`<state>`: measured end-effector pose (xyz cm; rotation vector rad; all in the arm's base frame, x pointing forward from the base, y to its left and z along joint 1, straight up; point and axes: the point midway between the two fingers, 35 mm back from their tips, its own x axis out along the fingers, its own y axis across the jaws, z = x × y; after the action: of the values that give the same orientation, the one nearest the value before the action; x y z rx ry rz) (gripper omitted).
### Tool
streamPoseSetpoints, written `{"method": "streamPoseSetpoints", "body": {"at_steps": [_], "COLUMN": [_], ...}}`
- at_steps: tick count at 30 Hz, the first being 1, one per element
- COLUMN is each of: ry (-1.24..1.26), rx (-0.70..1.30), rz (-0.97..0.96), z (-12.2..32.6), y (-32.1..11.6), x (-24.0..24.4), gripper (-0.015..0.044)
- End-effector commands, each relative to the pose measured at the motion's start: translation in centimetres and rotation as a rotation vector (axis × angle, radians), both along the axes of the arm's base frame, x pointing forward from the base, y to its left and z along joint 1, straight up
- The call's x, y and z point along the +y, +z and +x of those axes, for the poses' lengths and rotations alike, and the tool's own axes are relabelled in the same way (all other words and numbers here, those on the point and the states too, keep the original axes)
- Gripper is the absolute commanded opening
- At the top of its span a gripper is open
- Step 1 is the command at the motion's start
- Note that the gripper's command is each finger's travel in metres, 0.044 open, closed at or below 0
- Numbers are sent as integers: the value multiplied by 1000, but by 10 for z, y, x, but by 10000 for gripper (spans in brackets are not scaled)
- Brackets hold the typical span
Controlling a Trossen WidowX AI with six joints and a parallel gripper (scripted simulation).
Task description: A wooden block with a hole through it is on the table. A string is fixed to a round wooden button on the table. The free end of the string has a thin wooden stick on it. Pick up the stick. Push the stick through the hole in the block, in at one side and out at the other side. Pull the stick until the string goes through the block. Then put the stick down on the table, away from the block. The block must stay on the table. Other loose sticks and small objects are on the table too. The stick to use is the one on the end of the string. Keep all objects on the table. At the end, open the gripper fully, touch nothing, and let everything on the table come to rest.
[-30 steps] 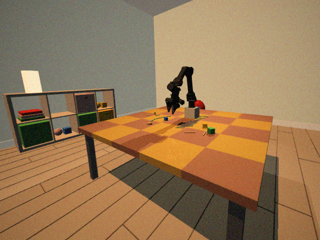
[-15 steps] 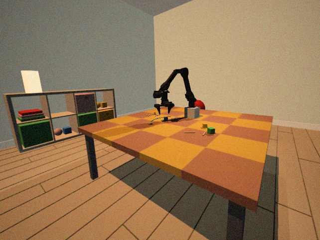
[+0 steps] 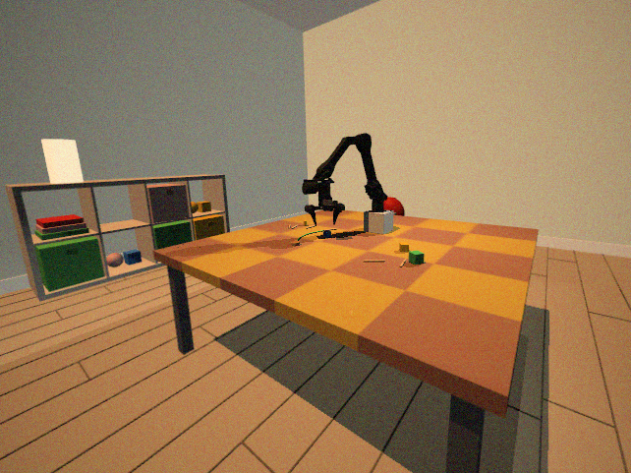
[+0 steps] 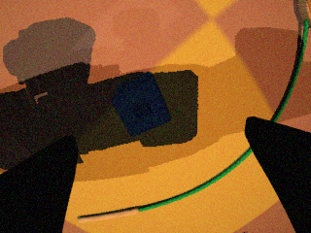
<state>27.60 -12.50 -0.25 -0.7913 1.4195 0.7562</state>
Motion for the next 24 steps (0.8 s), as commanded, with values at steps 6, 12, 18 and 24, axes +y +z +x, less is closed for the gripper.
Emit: {"method": "streamPoseSetpoints", "body": {"at_steps": [6,12,18,24], "ry": [-781,-1372,-1842,-2194], "rx": [-10,-18,-24,-29], "rz": [17,27,35,41], "z": [-2,-4,-5,-6], "y": [4,8,10,12], "x": [2,3,4,4], "gripper": [440,440,440,440]}}
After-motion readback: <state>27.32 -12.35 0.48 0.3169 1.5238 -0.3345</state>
